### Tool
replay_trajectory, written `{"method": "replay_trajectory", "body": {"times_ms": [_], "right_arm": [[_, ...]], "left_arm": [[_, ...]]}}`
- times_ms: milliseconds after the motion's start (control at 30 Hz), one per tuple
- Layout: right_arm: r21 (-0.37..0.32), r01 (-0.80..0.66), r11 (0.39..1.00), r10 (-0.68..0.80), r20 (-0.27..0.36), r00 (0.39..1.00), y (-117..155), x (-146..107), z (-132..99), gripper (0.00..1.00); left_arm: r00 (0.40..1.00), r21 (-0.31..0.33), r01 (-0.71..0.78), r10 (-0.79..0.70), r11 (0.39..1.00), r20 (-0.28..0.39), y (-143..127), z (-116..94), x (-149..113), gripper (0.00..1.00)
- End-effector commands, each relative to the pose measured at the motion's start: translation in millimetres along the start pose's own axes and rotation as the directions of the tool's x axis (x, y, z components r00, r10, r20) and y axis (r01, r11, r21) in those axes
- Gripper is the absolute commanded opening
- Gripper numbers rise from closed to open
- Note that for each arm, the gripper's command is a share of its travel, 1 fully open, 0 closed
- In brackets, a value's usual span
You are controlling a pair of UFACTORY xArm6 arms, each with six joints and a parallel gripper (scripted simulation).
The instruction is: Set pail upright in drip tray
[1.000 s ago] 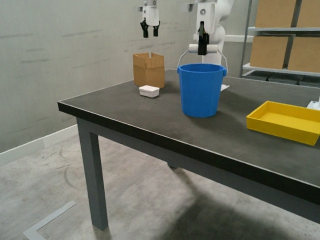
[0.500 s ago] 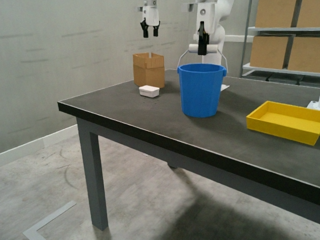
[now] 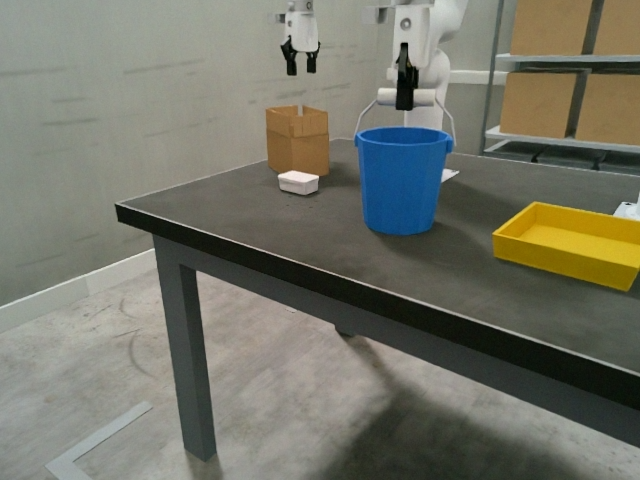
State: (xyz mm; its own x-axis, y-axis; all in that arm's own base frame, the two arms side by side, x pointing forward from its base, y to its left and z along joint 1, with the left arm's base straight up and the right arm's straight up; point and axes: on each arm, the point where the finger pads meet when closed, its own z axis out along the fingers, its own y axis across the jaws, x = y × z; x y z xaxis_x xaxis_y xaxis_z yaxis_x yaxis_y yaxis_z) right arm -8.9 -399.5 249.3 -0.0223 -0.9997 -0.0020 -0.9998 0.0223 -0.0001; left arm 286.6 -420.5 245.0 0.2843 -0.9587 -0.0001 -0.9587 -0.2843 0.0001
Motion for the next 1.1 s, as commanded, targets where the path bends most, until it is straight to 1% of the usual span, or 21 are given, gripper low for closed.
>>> {"method": "replay_trajectory", "body": {"times_ms": [0,600,1067], "right_arm": [[0.000,0.000,1.000,0.000,-0.002,1.000,0.0,0.4,-0.7,1.00],[0.000,0.000,1.000,0.000,-0.002,1.000,0.0,0.4,-0.7,1.00],[0.000,0.000,1.000,0.000,-0.002,1.000,0.0,0.4,-0.7,1.00]], "left_arm": [[1.000,0.001,0.000,0.000,1.000,-0.003,-0.2,-1.5,0.6,0.00],[1.000,0.001,0.000,0.000,1.000,-0.003,-0.2,-8.7,0.6,0.00],[1.000,0.001,0.000,0.000,1.000,-0.003,-0.2,-28.1,0.5,0.00]]}}
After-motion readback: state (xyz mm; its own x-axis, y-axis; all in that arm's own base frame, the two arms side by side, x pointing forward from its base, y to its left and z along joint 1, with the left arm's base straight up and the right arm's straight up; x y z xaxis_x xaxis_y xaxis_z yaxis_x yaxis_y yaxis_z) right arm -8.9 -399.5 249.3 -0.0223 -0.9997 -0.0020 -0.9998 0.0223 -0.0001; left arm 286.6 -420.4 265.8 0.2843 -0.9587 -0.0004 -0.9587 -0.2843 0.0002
